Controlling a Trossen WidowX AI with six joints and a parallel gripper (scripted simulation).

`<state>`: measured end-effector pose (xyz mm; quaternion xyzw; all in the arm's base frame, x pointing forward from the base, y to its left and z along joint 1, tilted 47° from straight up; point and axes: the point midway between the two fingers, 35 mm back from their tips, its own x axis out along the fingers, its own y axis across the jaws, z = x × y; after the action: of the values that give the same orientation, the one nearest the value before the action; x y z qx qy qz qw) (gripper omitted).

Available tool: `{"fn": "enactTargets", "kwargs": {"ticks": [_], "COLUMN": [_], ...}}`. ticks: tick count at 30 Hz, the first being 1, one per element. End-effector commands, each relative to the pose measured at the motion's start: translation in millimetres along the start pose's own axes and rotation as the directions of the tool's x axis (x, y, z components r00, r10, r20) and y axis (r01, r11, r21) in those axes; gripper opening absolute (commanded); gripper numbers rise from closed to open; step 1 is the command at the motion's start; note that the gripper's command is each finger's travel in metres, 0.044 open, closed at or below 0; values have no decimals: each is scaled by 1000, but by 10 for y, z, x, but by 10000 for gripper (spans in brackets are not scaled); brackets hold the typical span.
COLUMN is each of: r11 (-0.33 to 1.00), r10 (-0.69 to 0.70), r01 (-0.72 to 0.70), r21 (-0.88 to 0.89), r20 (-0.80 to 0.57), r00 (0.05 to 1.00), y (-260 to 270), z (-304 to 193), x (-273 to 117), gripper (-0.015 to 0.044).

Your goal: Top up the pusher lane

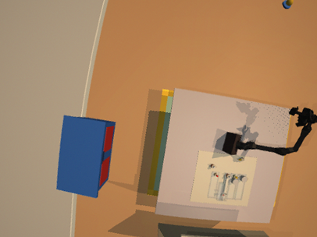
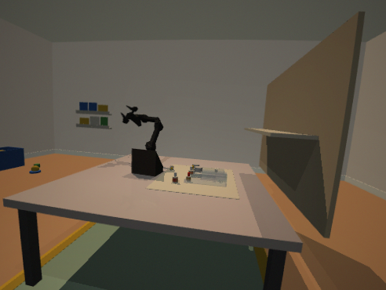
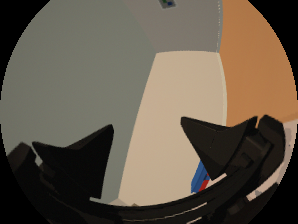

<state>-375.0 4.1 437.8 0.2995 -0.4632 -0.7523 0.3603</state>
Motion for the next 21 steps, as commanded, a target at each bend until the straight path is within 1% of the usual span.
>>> {"fn": "enactTargets", "kwargs": {"ticks": [1, 2, 6, 10, 13, 17, 21], "r11": [1000, 1000, 994, 984, 971, 944, 907], "r10": [-1, -4, -40, -121, -183, -264, -342], "r01": [1, 4, 44, 142, 219, 322, 421], "r21": [-3, -12, -98, -105, -99, -74, -30], "r20": [1, 4, 43, 183, 287, 416, 531], "r00": [1000, 1000, 998, 976, 940, 870, 775], "y": [-2, -9, -81, -271, -402, -556, -685], "z": [1, 6, 60, 265, 381, 479, 507], "x": [-1, -2, -42, -484, -846, -1357, -1890], "gripper": [426, 440, 440, 440, 440, 440, 440]}}
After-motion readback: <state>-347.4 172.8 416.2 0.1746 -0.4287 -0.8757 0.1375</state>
